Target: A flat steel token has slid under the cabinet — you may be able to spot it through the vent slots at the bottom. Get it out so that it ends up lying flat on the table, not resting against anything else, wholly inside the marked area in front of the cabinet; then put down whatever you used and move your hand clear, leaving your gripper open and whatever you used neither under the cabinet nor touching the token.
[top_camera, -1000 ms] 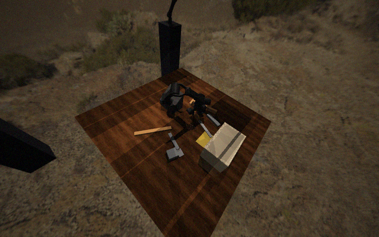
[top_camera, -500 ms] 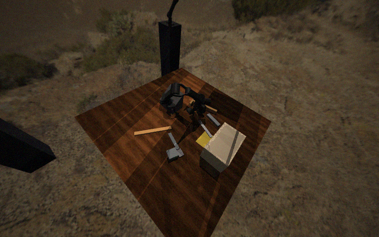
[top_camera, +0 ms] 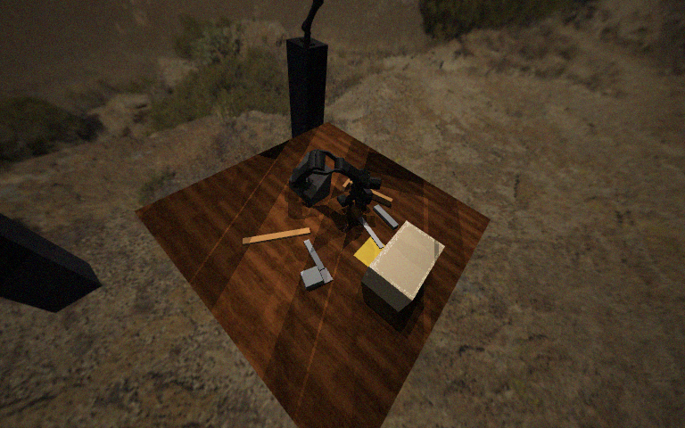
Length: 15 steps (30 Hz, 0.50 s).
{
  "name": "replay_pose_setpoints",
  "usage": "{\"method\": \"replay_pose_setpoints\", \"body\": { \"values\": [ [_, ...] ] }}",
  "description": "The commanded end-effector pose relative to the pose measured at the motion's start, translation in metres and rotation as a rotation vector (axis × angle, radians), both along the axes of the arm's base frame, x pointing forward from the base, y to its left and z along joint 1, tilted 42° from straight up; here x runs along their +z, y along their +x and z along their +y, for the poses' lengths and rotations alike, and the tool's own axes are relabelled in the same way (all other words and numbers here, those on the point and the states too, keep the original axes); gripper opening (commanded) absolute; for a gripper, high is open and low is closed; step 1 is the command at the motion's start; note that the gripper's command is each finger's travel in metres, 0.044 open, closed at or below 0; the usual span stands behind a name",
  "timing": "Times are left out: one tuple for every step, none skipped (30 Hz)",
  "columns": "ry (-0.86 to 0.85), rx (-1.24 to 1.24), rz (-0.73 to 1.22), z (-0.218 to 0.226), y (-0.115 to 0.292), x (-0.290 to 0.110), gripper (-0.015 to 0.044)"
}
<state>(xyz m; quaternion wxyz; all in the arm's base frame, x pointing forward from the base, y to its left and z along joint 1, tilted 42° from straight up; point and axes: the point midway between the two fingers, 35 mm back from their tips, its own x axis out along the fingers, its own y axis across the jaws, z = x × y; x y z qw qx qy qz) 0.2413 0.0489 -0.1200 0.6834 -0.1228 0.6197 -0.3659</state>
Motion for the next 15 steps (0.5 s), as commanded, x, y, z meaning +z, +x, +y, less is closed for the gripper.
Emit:
{"method": "replay_pose_setpoints", "body": {
  "values": [
    [0.002,0.0,-0.002,0.0,0.001,0.0,0.0],
    [0.002,0.0,-0.002,0.0,0.002,0.0,0.0],
    [0.002,0.0,-0.002,0.0,0.003,0.0,0.0],
    [0.002,0.0,-0.001,0.0,0.004,0.001,0.0],
    [0.001,0.0,0.0,-0.001,0.006,0.001,0.0],
    [0.001,0.001,0.0,-0.001,0.007,0.001,0.0],
    [0.001,0.001,0.001,-0.002,0.009,0.001,0.0],
    [0.001,0.001,0.001,-0.002,0.01,0.002,0.0],
    [0.0,0.001,0.002,-0.003,0.012,0.002,0.0],
    [0.0,0.001,0.002,-0.003,0.013,0.003,0.0],
    [0.0,0.001,0.003,-0.004,0.015,0.003,0.0],
    [0.0,0.002,0.003,-0.004,0.016,0.003,0.0],
    [0.0,0.002,0.004,-0.005,0.018,0.004,0.0],
    [-0.001,0.002,0.004,-0.005,0.02,0.004,0.0],
    [-0.001,0.002,0.004,-0.006,0.021,0.004,0.0]
  ]
}}
